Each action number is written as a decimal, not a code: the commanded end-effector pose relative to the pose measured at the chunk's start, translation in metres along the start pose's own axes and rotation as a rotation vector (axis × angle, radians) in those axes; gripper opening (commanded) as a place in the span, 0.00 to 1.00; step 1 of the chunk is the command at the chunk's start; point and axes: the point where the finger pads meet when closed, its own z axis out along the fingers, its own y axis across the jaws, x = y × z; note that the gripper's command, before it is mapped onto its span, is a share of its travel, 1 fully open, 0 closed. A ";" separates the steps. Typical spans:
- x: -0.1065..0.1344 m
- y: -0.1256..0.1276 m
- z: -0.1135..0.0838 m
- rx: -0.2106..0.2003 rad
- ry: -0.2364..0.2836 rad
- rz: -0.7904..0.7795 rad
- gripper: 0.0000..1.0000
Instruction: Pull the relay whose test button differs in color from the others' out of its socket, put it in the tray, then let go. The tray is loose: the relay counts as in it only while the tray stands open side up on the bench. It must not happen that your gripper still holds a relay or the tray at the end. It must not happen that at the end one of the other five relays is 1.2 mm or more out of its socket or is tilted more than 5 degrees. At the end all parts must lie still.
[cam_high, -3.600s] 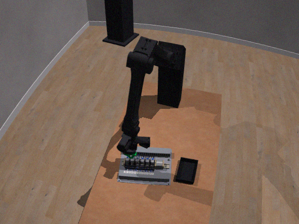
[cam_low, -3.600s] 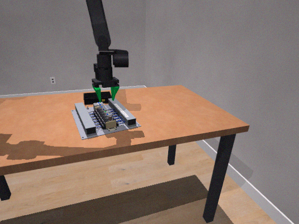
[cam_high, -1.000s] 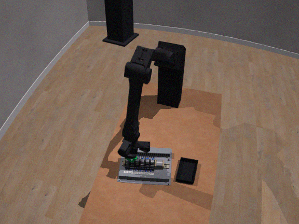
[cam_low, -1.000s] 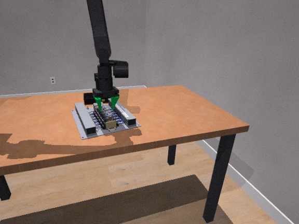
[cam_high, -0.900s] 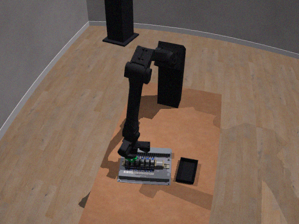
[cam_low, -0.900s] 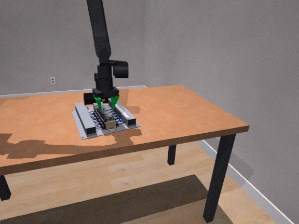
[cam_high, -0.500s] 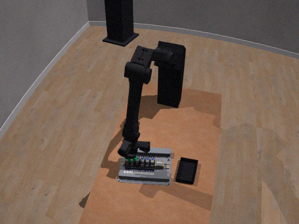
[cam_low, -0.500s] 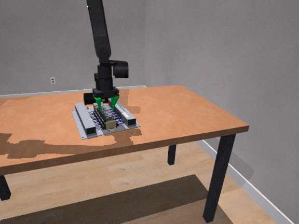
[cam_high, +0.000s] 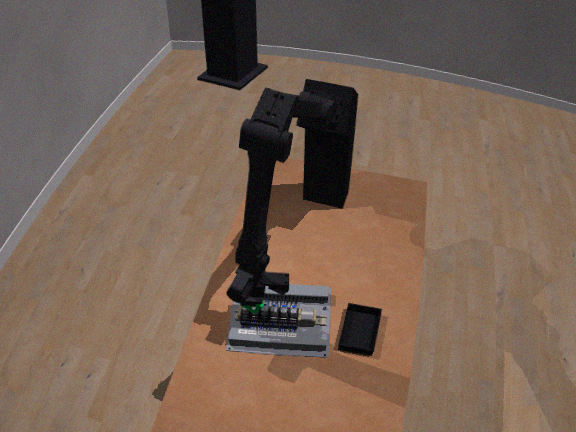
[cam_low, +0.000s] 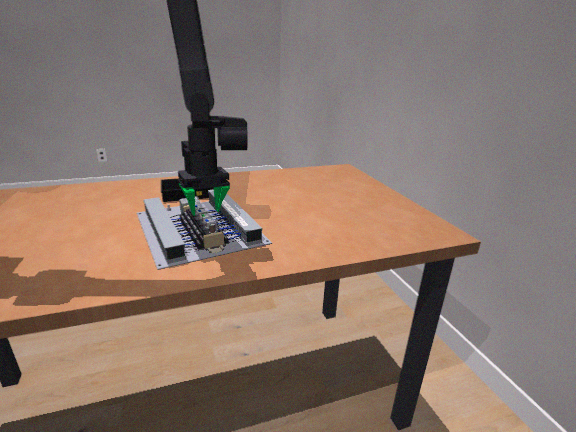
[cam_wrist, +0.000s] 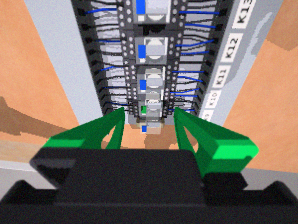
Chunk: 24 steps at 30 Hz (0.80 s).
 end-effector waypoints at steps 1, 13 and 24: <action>0.006 -0.027 -0.016 0.046 0.014 -0.001 0.59; 0.007 -0.026 -0.016 0.040 0.014 0.000 0.59; 0.007 -0.026 -0.016 0.039 0.014 0.000 0.59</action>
